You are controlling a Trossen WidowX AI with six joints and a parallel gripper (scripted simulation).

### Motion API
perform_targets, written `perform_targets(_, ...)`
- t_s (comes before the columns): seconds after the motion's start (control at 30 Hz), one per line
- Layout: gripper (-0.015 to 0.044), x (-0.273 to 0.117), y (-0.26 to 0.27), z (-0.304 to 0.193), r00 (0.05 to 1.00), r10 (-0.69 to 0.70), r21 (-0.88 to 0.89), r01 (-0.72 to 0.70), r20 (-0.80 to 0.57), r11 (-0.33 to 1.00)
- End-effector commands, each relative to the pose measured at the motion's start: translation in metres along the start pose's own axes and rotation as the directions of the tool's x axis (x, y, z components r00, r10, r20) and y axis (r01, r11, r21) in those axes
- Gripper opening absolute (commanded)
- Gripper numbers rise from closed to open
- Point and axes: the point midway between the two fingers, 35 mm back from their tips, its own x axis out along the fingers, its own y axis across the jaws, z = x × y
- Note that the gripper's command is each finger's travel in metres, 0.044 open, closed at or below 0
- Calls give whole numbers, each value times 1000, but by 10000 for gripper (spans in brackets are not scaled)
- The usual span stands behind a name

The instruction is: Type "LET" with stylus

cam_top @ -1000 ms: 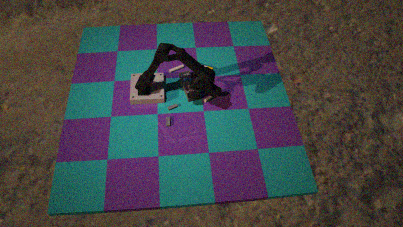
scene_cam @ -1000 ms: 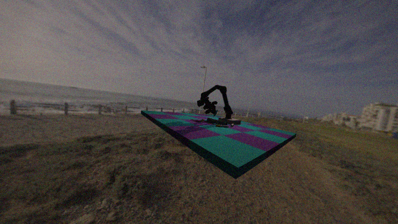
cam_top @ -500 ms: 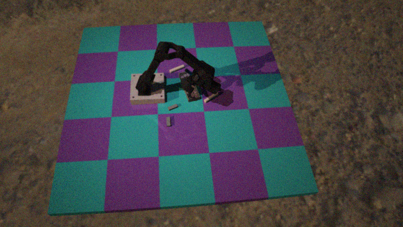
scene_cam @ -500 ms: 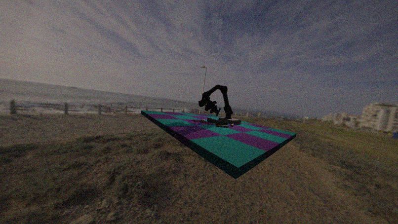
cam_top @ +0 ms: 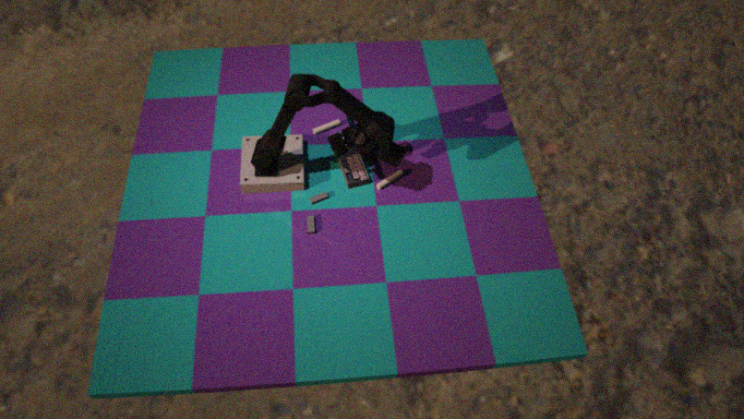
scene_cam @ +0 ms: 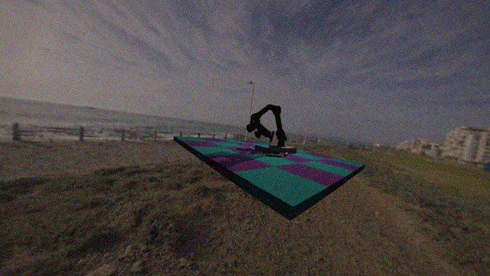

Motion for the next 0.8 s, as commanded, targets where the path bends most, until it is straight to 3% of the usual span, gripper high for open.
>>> perform_targets(0.0,0,6,0,-7,1000,6,129,-2,-30,992)
perform_targets(0.17,0,10,2,-13,999,11,243,1,-49,970)
perform_targets(0.73,0,28,-6,16,999,11,243,2,-49,970)
perform_targets(0.77,26,28,-6,16,999,11,243,2,-49,970)
